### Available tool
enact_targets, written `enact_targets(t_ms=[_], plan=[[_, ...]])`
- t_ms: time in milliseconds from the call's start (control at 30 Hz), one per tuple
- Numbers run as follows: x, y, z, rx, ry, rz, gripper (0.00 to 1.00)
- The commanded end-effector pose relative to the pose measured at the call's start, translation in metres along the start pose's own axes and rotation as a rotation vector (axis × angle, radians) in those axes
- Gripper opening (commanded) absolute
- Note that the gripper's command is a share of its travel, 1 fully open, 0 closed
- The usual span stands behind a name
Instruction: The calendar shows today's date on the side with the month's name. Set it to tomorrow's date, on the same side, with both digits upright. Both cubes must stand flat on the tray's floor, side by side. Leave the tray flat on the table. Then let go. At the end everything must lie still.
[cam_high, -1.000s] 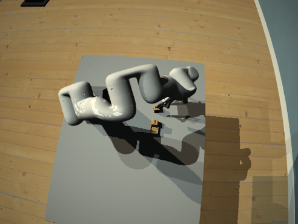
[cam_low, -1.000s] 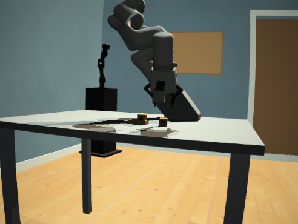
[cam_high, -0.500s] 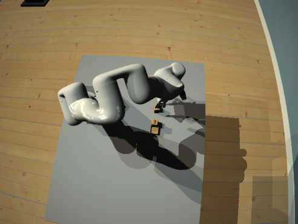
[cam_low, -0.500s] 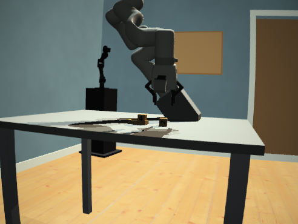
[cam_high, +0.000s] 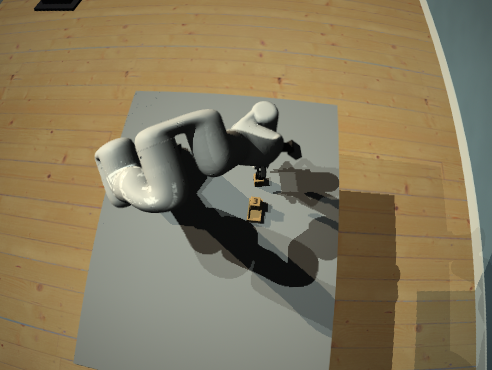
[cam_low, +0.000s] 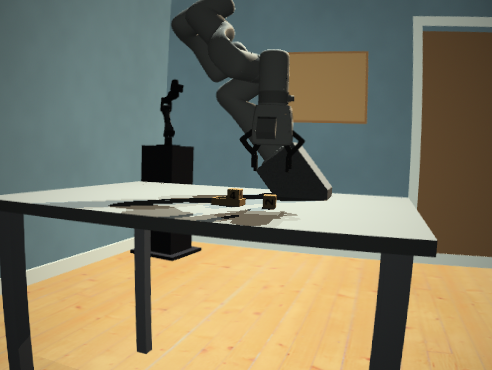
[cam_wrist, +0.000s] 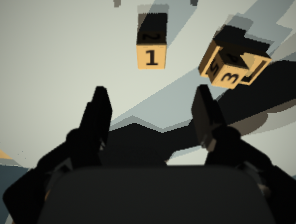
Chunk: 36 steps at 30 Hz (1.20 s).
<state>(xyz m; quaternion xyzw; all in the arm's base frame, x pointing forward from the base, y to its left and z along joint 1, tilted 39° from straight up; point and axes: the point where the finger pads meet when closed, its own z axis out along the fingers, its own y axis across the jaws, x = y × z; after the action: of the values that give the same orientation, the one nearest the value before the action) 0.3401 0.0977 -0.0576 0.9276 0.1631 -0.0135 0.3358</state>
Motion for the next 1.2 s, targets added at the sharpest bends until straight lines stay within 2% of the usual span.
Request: enact_targets(t_ms=[0,833,867,1167], plan=[[0.0016,0.0009,-0.0010,-0.001,0.033,0.008,1.00],[0.0002,0.0010,-0.0053,-0.001,0.033,0.001,1.00],[0.0002,0.0010,-0.0053,-0.001,0.033,0.001,0.49],[0.0002,0.0010,-0.0053,-0.001,0.033,0.001,0.49]])
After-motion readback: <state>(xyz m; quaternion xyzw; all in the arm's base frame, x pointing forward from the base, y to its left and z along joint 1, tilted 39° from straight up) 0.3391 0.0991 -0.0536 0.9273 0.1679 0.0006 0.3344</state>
